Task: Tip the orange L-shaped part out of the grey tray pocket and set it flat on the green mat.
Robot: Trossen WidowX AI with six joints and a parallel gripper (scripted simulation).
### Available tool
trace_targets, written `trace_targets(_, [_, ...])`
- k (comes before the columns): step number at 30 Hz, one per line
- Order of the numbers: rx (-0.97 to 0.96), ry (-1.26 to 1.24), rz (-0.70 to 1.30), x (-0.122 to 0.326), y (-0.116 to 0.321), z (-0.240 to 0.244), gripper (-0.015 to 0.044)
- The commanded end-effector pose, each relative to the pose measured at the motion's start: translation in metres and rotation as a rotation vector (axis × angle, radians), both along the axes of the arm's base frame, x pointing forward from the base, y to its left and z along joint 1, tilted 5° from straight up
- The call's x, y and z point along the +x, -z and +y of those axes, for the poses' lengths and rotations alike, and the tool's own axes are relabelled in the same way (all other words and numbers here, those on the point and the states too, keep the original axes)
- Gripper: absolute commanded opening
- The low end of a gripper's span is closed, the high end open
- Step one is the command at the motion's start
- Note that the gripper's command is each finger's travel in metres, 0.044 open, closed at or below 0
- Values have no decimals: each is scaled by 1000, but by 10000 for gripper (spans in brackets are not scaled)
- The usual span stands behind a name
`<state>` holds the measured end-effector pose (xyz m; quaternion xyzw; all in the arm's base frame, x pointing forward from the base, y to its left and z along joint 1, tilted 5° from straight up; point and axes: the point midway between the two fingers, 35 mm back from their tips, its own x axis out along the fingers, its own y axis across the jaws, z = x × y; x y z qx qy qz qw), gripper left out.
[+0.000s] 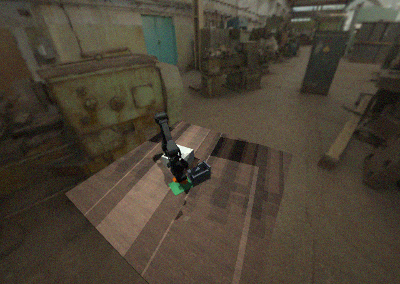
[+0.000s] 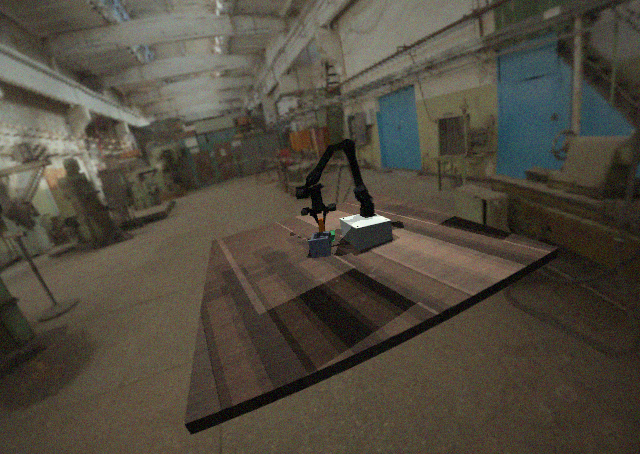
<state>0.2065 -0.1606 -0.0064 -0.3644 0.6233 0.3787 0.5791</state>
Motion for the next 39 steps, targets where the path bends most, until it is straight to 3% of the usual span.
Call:
trace_targets(1, [0,0,0,0,0,0,184])
trace_targets(5, [0,-1,0,2,-8,-1,289])
trace_targets(10, [-1,-4,1,7,-64,-1,400])
trace_targets(13, [-1,-6,2,6,-90,1,400])
trace_targets(39, [-8,-11,-11,8,-84,0,400])
